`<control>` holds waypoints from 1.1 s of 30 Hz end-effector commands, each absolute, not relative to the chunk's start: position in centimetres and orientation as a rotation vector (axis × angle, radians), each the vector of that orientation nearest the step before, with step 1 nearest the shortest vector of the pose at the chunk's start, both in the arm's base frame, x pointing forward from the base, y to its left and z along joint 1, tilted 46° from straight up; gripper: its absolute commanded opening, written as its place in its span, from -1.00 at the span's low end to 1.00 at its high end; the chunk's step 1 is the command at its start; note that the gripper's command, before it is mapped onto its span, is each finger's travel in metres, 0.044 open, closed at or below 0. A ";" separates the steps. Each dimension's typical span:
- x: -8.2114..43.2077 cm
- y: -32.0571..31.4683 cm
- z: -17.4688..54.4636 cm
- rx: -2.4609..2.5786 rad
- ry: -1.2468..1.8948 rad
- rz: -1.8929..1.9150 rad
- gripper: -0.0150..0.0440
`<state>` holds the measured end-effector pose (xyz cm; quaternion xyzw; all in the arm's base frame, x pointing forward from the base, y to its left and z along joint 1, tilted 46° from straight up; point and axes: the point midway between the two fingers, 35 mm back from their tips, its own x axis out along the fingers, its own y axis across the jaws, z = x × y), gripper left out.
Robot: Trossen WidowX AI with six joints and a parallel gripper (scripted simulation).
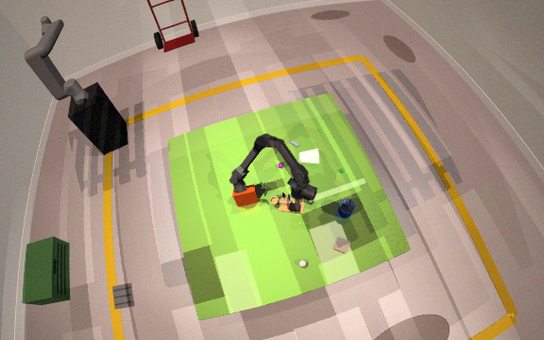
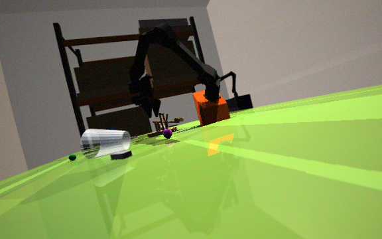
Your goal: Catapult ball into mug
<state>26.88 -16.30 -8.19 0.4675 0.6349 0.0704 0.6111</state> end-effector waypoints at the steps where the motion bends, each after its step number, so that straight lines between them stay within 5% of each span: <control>1: 26.9 -15.3 -8.9 1.089 1.467 0.167 1.00; 33: 27.9 -12.0 -12.2 1.090 1.466 0.169 1.00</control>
